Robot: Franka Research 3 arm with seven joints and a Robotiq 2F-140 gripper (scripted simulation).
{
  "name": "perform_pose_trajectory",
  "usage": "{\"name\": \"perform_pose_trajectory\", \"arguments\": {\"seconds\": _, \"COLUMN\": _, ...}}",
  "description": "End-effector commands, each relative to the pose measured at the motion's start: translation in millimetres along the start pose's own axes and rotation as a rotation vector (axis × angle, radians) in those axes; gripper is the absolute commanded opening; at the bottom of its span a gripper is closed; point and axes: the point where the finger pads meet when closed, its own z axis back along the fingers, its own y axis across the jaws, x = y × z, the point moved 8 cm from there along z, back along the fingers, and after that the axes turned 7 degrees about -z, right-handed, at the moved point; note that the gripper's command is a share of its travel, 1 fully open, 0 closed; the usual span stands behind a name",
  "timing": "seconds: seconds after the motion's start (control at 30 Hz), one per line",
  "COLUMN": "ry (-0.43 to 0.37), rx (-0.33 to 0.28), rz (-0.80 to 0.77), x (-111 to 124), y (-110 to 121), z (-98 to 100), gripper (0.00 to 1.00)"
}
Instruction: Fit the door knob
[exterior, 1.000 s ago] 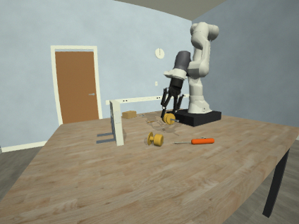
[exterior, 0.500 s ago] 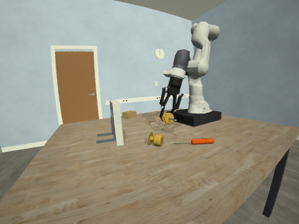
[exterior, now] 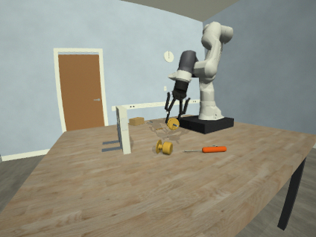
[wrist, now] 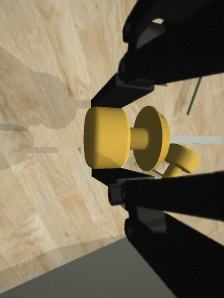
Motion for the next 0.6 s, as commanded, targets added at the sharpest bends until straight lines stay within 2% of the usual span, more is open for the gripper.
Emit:
{"name": "perform_pose_trajectory", "arguments": {"seconds": 0.0, "ry": 0.035, "rx": 0.021, "rz": -0.144, "x": 2, "y": -3, "z": 0.5, "gripper": 0.42}}
{"name": "perform_pose_trajectory", "arguments": {"seconds": 0.13, "ry": 0.039, "rx": 0.024, "rz": -0.161, "x": -2, "y": -19, "z": 0.9, "gripper": 0.42}}
{"name": "perform_pose_trajectory", "arguments": {"seconds": 0.43, "ry": 0.055, "rx": 0.035, "rz": -0.223, "x": -2, "y": -24, "z": 0.7, "gripper": 0.42}}
{"name": "perform_pose_trajectory", "arguments": {"seconds": 0.57, "ry": 0.086, "rx": 0.056, "rz": -0.346, "x": -1, "y": -29, "z": 0.7, "gripper": 0.42}}
